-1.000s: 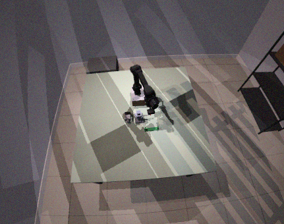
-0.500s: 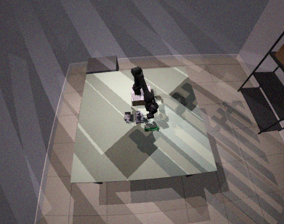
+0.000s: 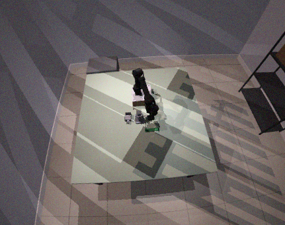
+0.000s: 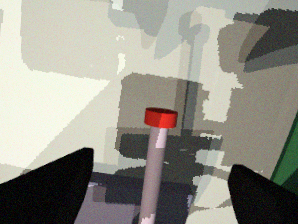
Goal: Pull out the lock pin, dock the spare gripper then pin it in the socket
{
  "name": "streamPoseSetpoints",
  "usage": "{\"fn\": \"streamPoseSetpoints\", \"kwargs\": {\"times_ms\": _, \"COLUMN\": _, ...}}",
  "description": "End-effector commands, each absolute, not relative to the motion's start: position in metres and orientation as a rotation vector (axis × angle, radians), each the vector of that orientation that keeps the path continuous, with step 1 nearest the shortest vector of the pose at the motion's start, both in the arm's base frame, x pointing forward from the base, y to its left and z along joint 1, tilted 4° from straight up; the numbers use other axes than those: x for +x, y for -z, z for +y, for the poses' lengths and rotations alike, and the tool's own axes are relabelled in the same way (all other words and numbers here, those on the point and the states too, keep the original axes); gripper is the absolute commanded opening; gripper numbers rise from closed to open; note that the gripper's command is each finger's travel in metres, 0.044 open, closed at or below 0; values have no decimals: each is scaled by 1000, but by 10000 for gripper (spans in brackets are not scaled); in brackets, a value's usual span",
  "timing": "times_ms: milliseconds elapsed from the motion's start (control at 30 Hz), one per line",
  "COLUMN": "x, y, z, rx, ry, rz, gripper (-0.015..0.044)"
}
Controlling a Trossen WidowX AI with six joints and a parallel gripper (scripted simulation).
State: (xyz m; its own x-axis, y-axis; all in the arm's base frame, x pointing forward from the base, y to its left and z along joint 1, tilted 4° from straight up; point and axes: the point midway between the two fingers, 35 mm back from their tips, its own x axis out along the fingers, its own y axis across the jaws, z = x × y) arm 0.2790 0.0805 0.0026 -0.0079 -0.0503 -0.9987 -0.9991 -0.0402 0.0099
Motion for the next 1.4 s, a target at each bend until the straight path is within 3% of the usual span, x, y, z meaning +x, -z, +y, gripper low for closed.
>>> {"fn": "streamPoseSetpoints", "kwargs": {"times_ms": 0, "x": 278, "y": 7, "z": 79, "rx": -1280, "ry": -1227, "rz": 1239, "gripper": 300}}
{"fn": "streamPoseSetpoints", "kwargs": {"times_ms": 700, "x": 275, "y": 30, "z": 76, "rx": -1280, "ry": -1227, "rz": 1240, "gripper": 300}}
{"fn": "streamPoseSetpoints", "kwargs": {"times_ms": 1067, "x": 275, "y": 30, "z": 76, "rx": -1280, "ry": -1227, "rz": 1240, "gripper": 11}}
{"fn": "streamPoseSetpoints", "kwargs": {"times_ms": 1367, "x": 275, "y": 30, "z": 76, "rx": -1280, "ry": -1227, "rz": 1240, "gripper": 0}}
